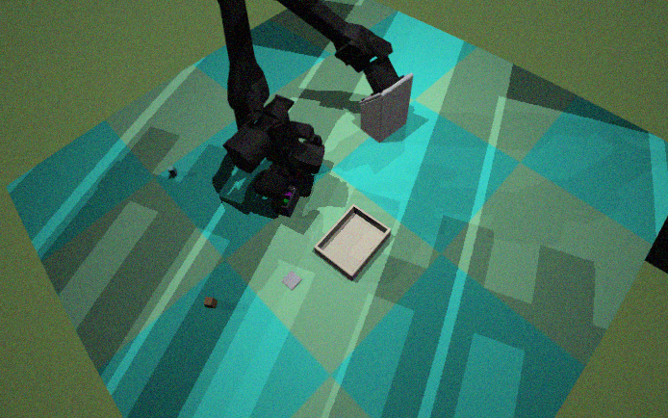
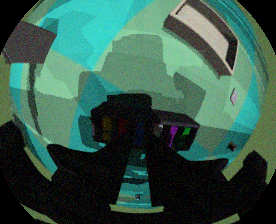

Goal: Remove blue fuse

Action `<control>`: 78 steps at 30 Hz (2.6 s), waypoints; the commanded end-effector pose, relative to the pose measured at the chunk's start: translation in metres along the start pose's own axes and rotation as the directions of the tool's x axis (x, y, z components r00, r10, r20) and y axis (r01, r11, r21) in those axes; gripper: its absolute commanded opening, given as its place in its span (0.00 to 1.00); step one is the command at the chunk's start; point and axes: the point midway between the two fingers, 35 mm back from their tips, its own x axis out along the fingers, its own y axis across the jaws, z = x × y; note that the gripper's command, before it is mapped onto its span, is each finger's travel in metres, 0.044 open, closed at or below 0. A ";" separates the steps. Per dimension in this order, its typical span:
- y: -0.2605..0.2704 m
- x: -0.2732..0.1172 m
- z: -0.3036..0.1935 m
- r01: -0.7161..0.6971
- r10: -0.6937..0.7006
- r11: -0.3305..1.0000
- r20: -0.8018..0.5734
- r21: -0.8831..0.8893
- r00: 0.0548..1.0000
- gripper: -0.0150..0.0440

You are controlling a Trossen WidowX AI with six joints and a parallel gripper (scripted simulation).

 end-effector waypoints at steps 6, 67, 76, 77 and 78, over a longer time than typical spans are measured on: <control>0.000 0.000 0.000 0.000 0.000 1.000 0.000 0.000 1.000 0.28; -0.001 -0.027 0.000 0.000 0.000 1.000 -0.001 -0.003 1.000 0.25; -0.001 -0.031 0.000 0.000 0.000 1.000 -0.001 -0.003 1.000 0.25; -0.001 -0.032 0.000 0.000 0.000 1.000 -0.001 -0.004 1.000 0.25; -0.001 -0.032 0.000 0.000 0.000 1.000 -0.001 -0.004 1.000 0.25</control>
